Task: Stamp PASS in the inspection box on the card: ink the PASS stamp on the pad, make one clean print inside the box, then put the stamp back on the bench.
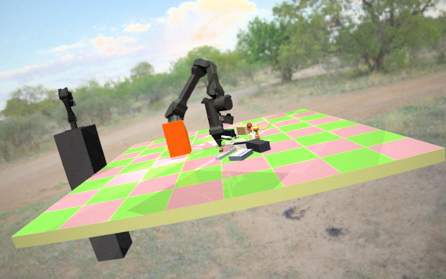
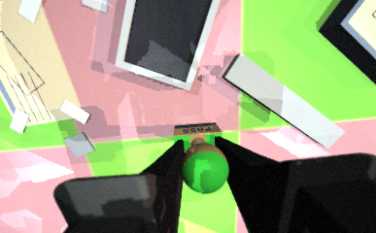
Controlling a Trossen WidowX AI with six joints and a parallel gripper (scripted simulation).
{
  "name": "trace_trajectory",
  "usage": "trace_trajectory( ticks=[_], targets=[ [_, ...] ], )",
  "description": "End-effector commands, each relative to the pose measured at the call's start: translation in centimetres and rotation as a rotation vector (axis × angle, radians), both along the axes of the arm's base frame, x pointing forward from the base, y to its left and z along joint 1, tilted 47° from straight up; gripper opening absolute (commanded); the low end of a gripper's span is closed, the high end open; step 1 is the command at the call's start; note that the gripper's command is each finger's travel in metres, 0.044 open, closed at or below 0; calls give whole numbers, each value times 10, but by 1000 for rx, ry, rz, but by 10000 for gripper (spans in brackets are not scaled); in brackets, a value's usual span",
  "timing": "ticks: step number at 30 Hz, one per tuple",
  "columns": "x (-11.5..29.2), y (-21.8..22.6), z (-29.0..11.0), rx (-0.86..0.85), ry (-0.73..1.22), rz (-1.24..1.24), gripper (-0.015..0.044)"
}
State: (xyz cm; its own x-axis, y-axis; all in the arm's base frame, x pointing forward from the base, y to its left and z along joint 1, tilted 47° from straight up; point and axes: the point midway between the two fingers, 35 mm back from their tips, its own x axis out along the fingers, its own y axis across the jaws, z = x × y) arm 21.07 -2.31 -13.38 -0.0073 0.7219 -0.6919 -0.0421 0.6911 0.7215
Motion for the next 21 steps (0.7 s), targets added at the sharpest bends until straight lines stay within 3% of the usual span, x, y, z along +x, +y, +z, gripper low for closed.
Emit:
trace_trajectory(
  ticks=[1,21],
  targets=[
    [0,-2,1,-4,-4,5,0],
    [1,-9,7,-8,-4,5,0]
  ],
)
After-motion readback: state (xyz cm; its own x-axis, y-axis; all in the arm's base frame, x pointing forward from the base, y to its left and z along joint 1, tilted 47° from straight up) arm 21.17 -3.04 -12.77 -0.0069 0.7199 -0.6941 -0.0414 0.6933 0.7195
